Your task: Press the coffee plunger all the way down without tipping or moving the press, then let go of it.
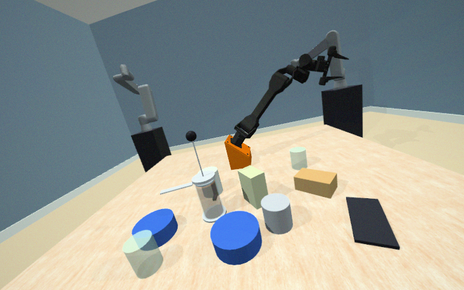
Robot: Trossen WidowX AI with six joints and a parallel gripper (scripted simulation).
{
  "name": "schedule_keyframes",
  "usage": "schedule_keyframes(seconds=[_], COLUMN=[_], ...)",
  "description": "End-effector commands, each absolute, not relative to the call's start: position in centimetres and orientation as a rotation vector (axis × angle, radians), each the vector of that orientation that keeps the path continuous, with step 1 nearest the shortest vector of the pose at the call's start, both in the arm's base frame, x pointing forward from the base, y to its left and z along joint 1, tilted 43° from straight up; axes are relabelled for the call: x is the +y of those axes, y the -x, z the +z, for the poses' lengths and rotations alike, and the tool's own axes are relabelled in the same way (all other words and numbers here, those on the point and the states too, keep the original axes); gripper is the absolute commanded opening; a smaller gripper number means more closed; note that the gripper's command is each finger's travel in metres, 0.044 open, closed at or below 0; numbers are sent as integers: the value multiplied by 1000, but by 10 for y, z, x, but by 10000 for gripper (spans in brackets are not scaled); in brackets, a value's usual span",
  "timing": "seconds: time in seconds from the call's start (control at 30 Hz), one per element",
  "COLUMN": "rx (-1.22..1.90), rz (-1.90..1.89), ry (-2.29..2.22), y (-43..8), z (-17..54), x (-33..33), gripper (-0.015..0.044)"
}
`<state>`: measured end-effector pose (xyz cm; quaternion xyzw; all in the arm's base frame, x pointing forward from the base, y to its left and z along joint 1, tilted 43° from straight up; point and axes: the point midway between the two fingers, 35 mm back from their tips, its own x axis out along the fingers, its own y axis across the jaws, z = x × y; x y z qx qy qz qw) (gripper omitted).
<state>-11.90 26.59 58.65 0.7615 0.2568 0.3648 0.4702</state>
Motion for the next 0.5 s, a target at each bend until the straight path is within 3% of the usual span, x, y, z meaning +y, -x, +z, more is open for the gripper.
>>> schedule_keyframes(seconds=[0.0, 0.47], rx=[618, 51], rz=[895, 888], ry=[-1864, -1673], y=[118, 28], z=[587, 607], x=[267, 303], gripper=[426, 440])
